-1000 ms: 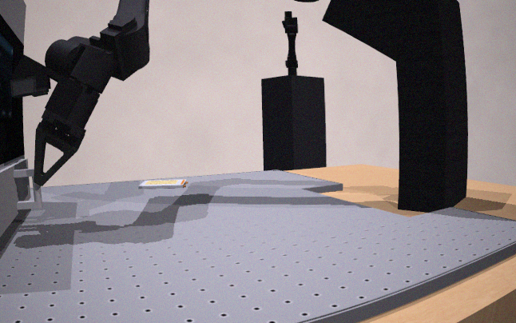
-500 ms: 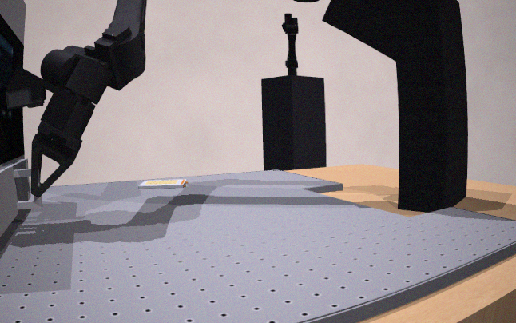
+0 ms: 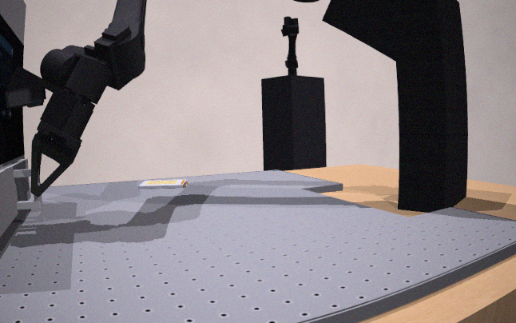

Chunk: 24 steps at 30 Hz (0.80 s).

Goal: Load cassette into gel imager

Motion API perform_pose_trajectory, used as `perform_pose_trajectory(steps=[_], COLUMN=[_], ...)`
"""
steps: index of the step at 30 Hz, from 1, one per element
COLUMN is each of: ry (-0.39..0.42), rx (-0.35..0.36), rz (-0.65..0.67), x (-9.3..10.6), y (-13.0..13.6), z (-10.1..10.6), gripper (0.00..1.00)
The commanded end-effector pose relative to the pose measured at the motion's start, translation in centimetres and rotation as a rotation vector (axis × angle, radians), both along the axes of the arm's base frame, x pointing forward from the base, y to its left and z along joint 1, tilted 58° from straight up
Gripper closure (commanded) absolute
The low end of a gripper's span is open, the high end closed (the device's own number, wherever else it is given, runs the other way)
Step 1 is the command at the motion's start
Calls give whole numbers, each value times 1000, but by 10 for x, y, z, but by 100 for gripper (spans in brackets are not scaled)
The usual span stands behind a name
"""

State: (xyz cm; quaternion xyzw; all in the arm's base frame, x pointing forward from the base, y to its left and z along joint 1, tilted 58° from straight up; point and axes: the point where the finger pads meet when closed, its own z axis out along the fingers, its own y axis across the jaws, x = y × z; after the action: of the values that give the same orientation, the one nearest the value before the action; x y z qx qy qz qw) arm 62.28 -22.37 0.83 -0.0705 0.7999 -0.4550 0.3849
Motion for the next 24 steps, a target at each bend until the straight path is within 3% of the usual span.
perform_pose_trajectory(steps=[1, 4, 22, 24], ry=[0, 0, 0, 5], rx=[-3, -3, -3, 8], rz=[10, 10, 10, 13], x=[2, 2, 2, 10], y=[5, 5, 5, 17], z=[3, 3, 3, 13], gripper=[86, 92, 92, 92])
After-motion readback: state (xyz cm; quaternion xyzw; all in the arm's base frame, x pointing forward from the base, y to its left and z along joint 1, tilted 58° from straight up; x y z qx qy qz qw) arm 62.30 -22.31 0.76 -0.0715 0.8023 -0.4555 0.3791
